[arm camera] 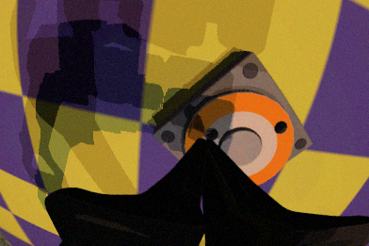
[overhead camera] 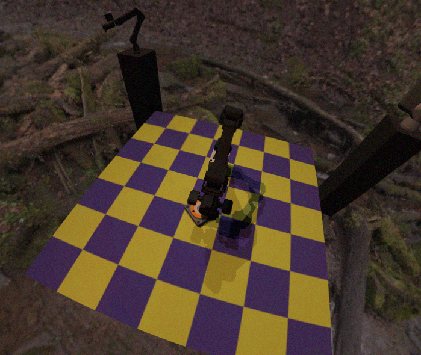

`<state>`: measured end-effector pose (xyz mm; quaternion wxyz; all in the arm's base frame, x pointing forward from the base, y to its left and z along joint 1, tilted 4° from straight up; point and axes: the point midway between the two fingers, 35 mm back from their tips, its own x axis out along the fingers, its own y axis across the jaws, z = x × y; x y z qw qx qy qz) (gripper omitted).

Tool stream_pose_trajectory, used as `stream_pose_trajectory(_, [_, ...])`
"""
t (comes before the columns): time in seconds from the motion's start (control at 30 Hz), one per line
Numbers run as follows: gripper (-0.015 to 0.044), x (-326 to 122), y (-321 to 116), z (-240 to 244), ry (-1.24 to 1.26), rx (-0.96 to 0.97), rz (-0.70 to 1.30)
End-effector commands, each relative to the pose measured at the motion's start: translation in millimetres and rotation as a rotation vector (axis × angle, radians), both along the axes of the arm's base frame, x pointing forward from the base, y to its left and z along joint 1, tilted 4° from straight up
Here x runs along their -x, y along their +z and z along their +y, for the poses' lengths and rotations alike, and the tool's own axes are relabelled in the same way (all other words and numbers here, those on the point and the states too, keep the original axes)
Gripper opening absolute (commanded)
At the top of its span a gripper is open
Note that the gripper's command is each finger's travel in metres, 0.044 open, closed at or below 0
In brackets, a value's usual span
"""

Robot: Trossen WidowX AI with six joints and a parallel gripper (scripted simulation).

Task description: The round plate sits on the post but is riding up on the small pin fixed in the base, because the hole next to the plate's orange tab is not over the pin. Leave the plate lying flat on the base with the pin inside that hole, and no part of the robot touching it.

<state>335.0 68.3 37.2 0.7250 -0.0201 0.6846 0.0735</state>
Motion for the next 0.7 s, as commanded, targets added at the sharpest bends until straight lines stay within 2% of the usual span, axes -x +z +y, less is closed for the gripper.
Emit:
stream_pose_trajectory(0.0, [0.0, -2.4, -15.5, 0.1, -0.013, 0.003, 0.005])
stream_pose_trajectory(0.17, [0.0, -3.3, -46.6, 2.1, -0.013, 0.003, 0.005])
stream_pose_trajectory(0.67, [0.0, 8.3, -48.4, 6.4, -0.013, 0.003, 0.006])
